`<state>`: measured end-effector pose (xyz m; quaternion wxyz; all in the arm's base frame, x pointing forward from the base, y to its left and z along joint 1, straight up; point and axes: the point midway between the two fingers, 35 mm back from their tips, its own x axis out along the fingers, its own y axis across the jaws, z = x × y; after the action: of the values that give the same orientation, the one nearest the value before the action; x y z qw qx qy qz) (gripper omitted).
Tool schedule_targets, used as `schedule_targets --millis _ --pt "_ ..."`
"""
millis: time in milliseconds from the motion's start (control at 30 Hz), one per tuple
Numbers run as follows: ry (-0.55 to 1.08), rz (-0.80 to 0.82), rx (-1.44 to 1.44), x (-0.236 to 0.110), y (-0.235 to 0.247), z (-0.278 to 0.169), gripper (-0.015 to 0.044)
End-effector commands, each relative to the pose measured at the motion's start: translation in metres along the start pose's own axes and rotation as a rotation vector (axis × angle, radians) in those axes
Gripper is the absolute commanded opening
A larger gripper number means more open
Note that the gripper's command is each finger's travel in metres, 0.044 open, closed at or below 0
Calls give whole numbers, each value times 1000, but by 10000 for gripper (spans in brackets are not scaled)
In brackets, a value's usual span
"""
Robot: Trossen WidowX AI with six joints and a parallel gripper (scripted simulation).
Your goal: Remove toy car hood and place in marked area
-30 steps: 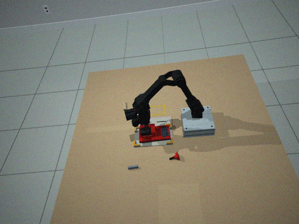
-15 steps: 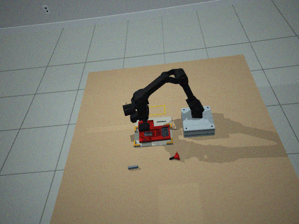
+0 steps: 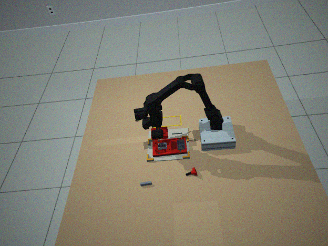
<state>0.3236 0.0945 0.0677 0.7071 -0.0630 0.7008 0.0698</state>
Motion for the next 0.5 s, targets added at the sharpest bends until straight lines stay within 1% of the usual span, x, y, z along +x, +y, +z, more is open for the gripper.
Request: schedule_targets --millis 0,467 --pt "-8 -4 -3 -3 -15 1 0" --pt "-9 -6 -3 -5 -63 -2 0"
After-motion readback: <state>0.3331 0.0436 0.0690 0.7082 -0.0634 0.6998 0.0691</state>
